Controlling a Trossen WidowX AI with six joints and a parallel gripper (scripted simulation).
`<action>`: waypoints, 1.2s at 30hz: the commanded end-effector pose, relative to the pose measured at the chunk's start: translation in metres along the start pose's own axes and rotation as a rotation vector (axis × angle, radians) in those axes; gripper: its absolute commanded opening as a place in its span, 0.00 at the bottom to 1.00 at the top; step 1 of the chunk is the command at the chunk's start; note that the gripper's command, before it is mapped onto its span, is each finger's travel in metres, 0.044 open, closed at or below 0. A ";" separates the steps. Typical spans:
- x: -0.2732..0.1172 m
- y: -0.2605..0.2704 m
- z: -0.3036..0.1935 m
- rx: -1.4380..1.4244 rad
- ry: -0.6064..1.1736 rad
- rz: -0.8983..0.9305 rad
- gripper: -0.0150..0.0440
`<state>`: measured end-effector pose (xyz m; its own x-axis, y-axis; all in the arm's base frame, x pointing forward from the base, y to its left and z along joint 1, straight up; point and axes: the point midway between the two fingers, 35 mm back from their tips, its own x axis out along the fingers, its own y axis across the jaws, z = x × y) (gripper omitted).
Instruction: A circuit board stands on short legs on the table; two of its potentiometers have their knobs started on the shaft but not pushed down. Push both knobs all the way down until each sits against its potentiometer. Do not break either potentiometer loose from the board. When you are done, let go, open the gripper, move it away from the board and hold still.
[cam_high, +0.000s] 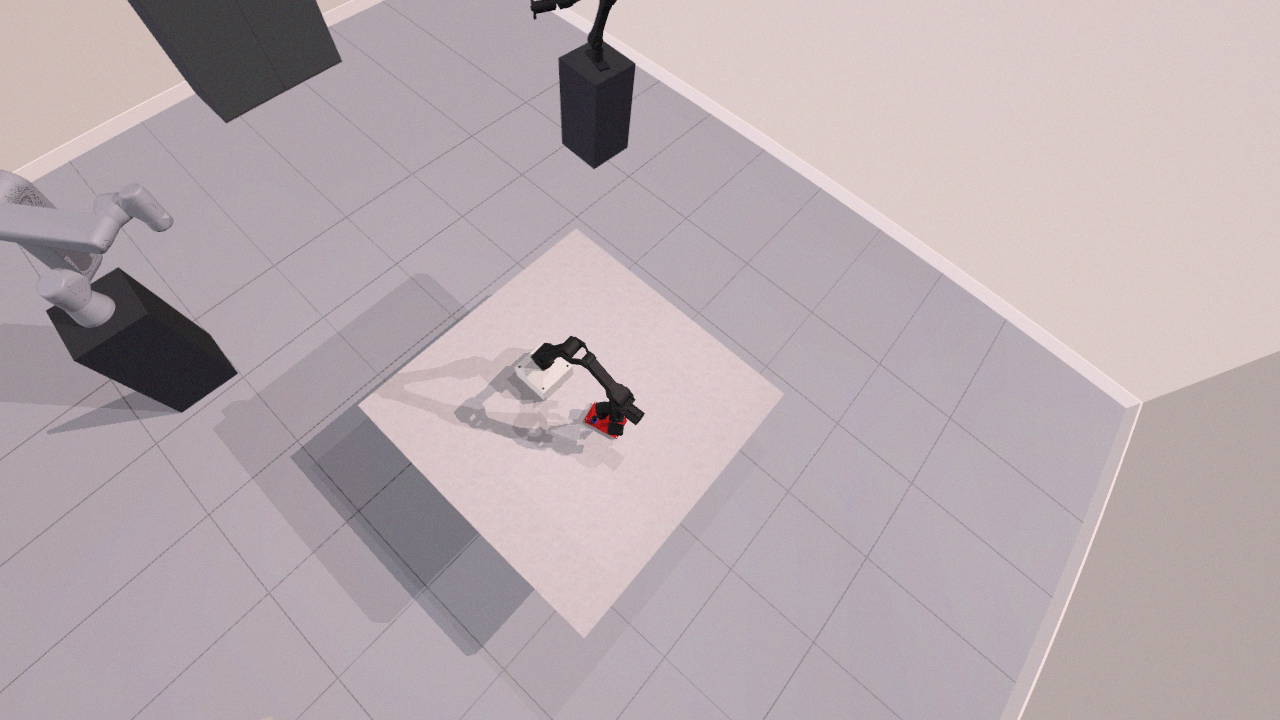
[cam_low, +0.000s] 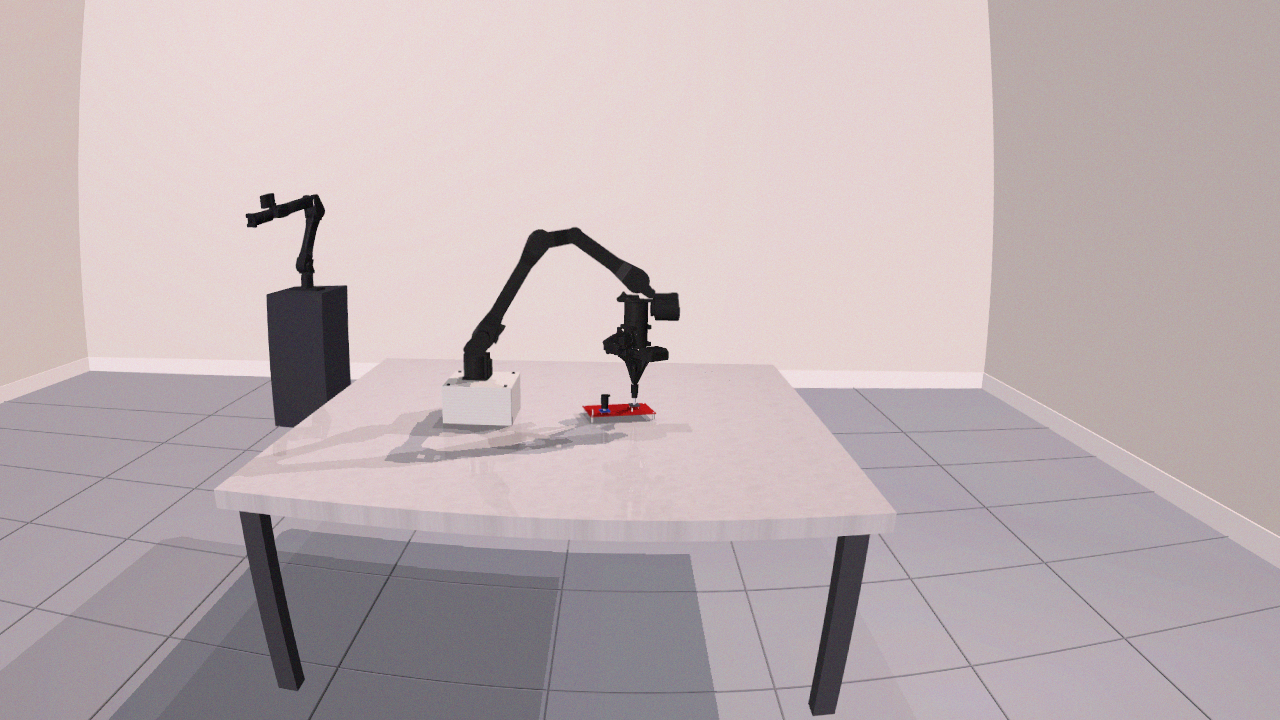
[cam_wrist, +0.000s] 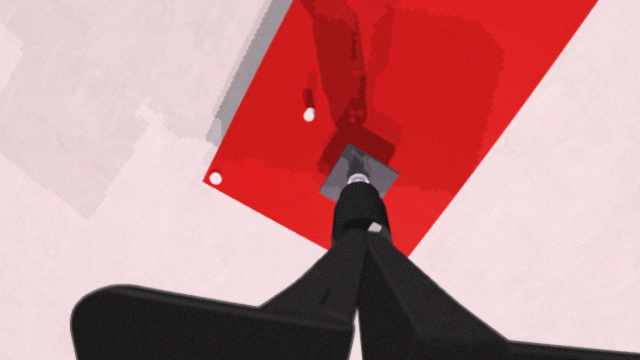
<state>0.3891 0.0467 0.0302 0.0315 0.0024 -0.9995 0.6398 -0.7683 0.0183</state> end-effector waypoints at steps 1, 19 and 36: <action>0.000 0.000 -0.001 0.005 0.002 0.000 0.25; 0.005 0.000 0.000 0.005 0.002 0.000 0.25; 0.011 0.000 0.000 0.005 0.002 0.000 0.25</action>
<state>0.3882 0.0466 0.0257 0.0321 0.0025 -0.9995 0.6397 -0.7684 0.0186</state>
